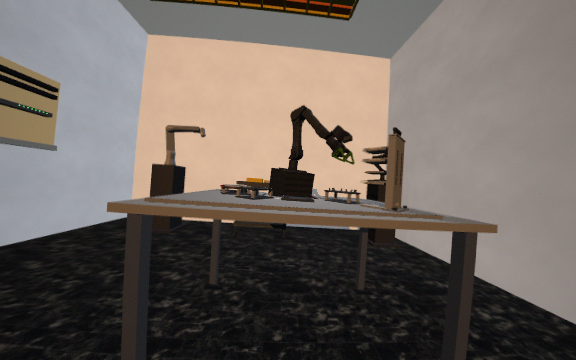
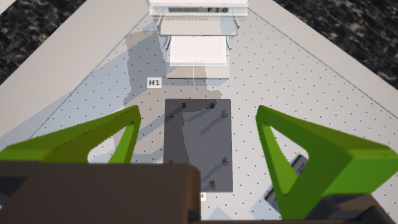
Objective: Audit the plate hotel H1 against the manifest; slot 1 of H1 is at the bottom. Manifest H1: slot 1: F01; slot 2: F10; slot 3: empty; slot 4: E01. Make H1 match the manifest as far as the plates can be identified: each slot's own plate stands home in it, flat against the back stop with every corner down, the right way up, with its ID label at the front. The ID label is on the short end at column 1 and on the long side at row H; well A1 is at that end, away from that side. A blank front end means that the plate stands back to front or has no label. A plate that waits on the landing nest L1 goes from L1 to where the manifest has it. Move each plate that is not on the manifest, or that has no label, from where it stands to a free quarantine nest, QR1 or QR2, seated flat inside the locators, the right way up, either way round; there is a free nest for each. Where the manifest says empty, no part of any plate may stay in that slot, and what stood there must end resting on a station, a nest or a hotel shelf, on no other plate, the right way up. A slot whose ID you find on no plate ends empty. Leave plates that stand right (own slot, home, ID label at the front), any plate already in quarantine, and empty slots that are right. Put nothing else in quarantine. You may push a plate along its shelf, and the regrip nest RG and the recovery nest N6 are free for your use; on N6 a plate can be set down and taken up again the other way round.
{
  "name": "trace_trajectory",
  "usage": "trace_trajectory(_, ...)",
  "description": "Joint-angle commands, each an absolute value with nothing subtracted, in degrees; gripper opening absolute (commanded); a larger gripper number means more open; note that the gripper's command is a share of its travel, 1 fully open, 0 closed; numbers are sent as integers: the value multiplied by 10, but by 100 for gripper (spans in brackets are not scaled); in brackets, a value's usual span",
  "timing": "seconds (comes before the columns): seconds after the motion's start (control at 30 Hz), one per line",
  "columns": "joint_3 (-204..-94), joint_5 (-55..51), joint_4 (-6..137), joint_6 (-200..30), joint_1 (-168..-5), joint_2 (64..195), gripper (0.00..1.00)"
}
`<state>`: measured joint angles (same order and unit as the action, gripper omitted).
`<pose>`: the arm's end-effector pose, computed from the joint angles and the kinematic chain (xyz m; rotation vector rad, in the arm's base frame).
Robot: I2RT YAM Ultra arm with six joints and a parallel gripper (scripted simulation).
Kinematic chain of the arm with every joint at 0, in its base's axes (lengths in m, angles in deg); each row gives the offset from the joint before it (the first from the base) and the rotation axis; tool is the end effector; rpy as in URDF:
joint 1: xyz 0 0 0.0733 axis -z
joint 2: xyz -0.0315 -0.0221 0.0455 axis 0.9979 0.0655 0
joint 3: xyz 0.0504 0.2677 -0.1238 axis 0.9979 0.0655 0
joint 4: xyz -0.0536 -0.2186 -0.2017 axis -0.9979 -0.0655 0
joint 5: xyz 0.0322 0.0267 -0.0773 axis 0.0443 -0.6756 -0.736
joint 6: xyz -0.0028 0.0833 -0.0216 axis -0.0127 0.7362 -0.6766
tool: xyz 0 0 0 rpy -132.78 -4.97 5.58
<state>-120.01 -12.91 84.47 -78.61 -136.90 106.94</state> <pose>0.2286 0.2578 0.1662 -0.7591 2.1403 0.3183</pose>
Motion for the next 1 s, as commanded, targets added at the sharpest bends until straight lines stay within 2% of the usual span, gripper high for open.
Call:
trace_trajectory(0.0, -1206, -129, 861, -787, -1368, 1070, 100)
trace_trajectory(0.97, -1267, -119, 860, -795, -1356, 1128, 100)
